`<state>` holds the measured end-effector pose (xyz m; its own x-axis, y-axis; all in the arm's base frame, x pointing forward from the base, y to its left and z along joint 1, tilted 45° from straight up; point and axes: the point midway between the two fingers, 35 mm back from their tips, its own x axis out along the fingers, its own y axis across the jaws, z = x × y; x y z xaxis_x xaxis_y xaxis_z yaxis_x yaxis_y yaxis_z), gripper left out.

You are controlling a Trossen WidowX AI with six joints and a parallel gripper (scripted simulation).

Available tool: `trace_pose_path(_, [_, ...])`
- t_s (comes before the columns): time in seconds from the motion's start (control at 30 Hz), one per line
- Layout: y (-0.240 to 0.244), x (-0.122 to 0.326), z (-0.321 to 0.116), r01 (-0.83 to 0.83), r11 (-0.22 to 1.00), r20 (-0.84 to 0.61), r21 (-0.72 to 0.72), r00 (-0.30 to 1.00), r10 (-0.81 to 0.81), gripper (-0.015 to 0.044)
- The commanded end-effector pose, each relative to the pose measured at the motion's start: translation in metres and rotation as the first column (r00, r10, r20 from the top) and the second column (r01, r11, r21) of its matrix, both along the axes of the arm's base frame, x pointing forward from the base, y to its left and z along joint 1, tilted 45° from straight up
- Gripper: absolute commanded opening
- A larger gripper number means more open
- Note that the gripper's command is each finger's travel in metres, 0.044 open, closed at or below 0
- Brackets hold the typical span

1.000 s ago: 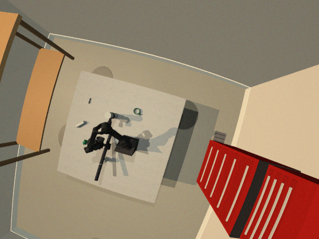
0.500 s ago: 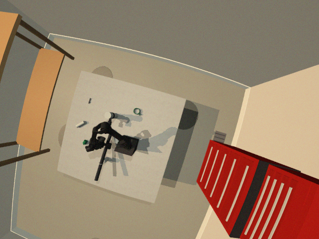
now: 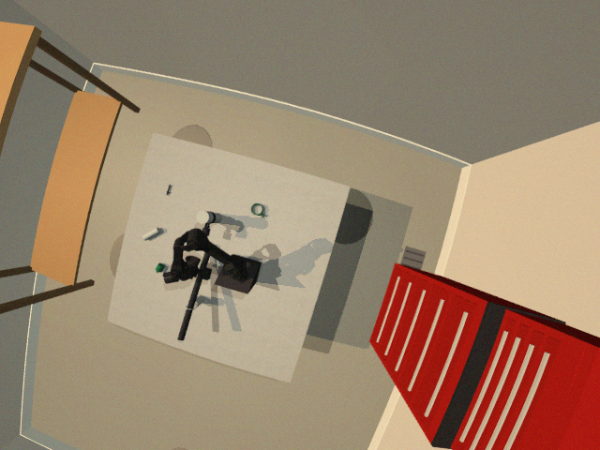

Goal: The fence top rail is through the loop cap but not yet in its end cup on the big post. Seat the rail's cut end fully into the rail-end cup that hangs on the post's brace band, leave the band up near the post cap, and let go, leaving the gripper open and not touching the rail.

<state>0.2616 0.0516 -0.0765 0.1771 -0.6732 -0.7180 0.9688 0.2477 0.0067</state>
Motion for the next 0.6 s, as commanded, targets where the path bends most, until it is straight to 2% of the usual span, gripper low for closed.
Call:
trace_pose_path(0.0, [-0.005,-0.001,-0.006,-0.005,1.0,-0.01,-0.01,1.0,0.005,0.044])
trace_pose_path(0.57, [-0.023,0.002,-0.022,-0.004,1.0,-0.009,-0.014,1.0,0.004,0.044])
